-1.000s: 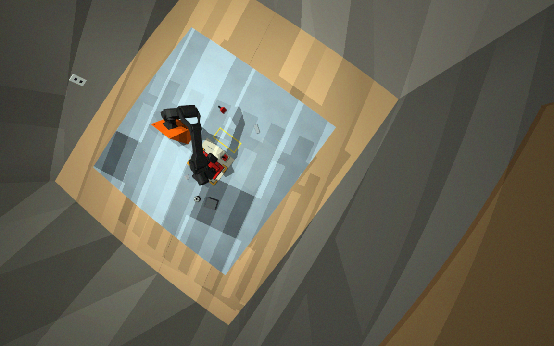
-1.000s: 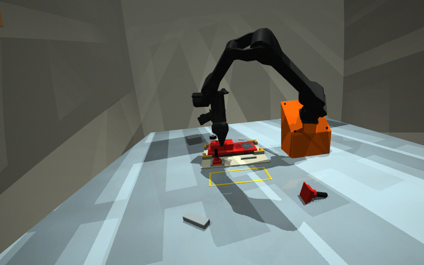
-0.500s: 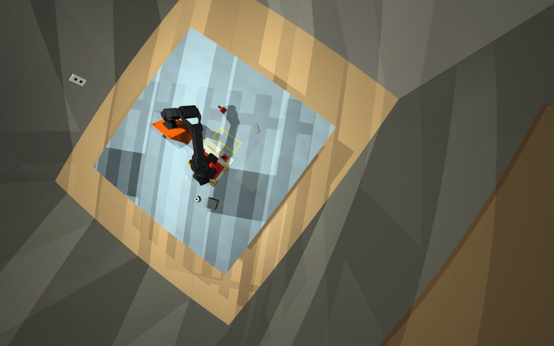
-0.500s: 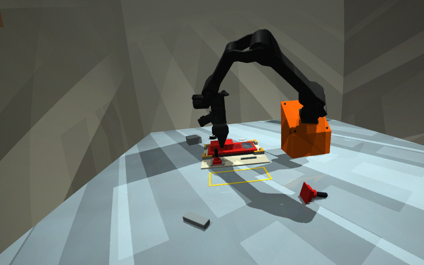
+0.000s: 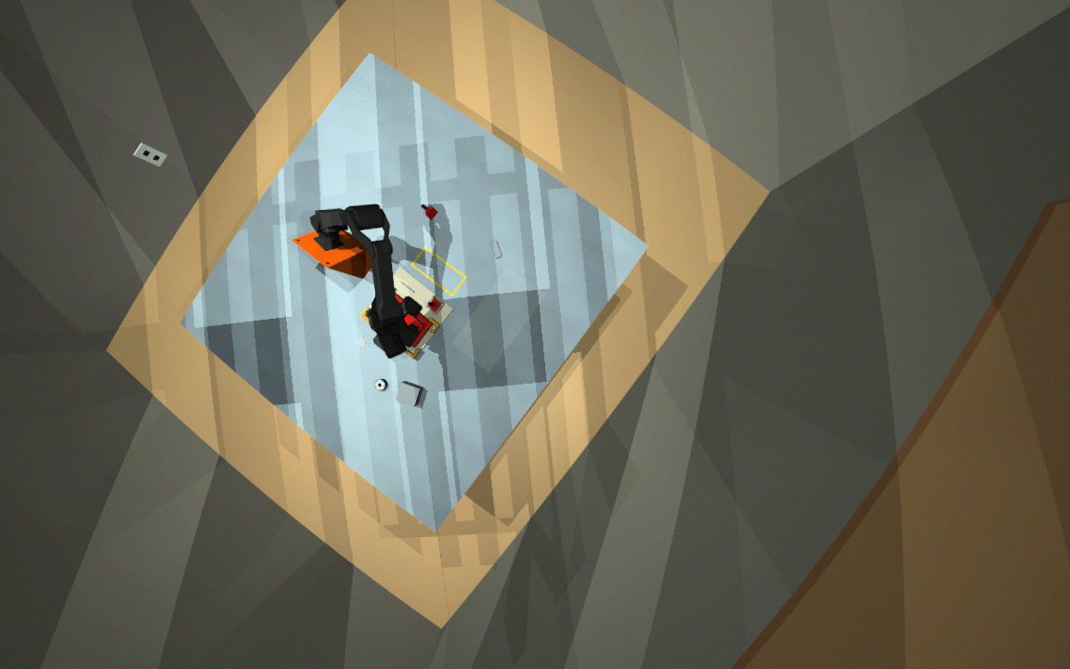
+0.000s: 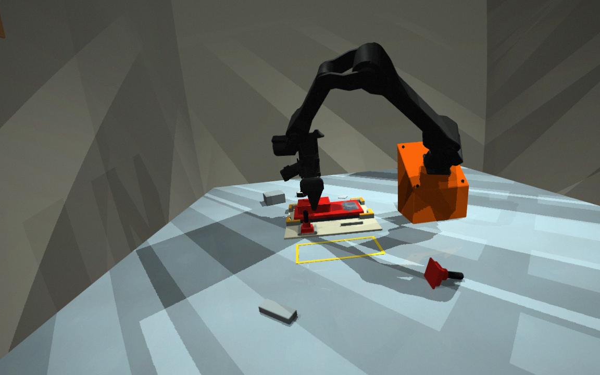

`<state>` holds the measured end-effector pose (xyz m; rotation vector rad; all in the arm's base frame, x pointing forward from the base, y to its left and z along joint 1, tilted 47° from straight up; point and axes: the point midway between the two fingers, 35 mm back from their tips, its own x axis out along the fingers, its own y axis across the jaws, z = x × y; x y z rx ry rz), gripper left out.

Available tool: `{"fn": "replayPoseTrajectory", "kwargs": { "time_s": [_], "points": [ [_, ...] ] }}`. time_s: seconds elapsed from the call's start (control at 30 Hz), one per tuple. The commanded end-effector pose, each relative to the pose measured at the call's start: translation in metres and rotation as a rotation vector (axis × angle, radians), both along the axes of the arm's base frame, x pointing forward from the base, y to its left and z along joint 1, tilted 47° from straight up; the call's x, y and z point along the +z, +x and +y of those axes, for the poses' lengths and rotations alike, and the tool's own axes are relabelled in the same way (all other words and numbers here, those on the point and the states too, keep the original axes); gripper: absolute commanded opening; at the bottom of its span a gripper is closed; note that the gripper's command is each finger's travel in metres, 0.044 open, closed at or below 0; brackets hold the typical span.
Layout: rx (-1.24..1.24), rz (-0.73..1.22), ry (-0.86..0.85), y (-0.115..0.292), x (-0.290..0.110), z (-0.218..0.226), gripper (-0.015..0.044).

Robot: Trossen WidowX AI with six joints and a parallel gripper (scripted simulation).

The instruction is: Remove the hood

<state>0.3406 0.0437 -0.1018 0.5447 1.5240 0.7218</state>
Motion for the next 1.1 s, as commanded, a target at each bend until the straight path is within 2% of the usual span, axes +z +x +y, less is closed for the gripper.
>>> {"fn": "replayPoseTrajectory", "kwargs": {
  "time_s": [0.0,0.23,0.57,0.6,1.07],
  "points": [
    [0.0,0.0,0.0,0.0,0.0,0.0,0.0322],
    [0.0,0.0,0.0,0.0,0.0,0.0,0.0275],
    [0.0,0.0,-0.001,0.001,0.003,-0.004,0.0012],
    [0.0,0.0,-0.001,0.001,0.004,-0.004,0.0],
    [0.0,0.0,-0.001,0.002,0.01,-0.011,0.0]
  ]
}}
